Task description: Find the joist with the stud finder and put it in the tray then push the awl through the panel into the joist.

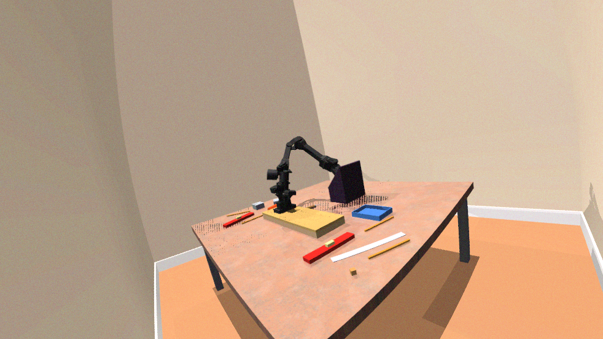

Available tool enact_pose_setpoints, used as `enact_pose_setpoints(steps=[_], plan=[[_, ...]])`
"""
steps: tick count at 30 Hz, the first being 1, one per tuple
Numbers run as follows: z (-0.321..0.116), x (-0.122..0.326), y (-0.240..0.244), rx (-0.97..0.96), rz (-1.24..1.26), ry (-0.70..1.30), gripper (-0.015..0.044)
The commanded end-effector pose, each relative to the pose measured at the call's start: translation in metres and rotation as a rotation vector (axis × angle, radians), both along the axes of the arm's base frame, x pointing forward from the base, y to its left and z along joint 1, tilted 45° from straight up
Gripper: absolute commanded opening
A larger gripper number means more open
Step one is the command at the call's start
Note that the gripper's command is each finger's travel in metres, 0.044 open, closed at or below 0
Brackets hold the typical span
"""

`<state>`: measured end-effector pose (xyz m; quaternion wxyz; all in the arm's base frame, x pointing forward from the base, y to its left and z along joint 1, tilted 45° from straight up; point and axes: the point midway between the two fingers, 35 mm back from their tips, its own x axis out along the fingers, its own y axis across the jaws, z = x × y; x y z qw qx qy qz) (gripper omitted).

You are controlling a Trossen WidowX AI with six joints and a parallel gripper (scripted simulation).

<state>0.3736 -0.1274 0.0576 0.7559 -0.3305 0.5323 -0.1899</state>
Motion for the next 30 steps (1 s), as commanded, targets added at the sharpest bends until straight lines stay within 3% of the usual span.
enact_pose_setpoints(steps=[1, 30], plan=[[0.006, 0.0, -0.008, -0.009, -0.01, -0.004, 0.0], [0.035, 0.003, -0.035, -0.011, -0.01, -0.005, 0.0]])
